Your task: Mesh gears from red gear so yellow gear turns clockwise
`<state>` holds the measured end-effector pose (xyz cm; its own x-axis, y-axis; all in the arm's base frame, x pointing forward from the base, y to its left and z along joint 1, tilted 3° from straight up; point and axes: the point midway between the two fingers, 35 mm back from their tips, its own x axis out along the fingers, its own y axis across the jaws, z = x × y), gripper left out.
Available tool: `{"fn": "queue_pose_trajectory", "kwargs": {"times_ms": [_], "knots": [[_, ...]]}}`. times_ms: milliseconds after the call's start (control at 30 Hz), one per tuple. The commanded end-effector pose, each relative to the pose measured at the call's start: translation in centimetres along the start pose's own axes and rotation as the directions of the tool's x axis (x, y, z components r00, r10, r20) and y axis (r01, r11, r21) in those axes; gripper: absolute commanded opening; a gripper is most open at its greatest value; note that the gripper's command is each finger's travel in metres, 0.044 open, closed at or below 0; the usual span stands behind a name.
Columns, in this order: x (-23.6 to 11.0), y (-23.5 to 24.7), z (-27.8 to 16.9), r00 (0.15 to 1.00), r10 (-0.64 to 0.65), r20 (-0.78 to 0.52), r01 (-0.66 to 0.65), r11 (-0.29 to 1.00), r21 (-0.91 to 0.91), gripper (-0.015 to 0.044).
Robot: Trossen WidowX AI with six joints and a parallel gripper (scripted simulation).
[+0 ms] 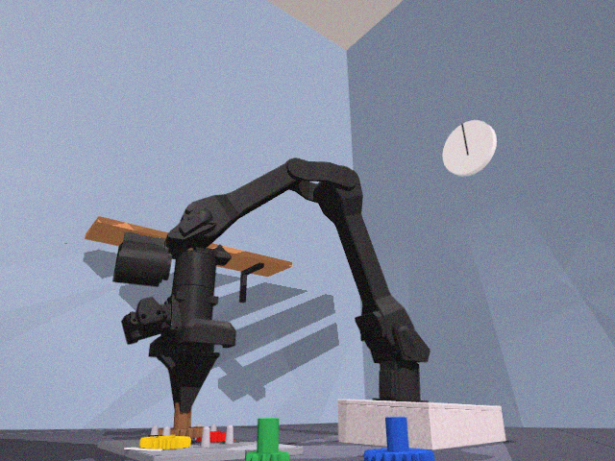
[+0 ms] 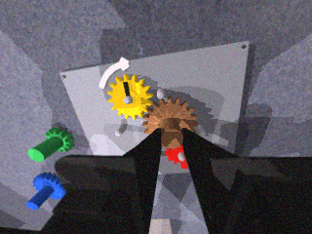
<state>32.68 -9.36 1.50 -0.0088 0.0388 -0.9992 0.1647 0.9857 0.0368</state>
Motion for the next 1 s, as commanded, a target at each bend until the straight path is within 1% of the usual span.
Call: {"fn": "queue_pose_trajectory", "kwargs": {"times_ms": [0, 167, 367, 767, 967], "knots": [[0.11, -0.08, -0.10, 1.000, -0.001, -0.002, 0.001, 0.997, -0.071, 0.0000], [0.11, -0.05, 0.05, 1.000, -0.001, -0.002, 0.001, 0.994, -0.107, 0.0000], [0.21, 0.08, 0.03, 1.000, -0.001, -0.002, 0.001, 0.997, -0.072, 0.0000], [0.28, -0.12, -0.10, 1.000, -0.001, -0.002, 0.001, 0.990, 0.140, 0.0000], [0.29, -0.09, 0.05, 1.000, -0.001, -0.002, 0.001, 0.979, 0.202, 0.0000]]}}
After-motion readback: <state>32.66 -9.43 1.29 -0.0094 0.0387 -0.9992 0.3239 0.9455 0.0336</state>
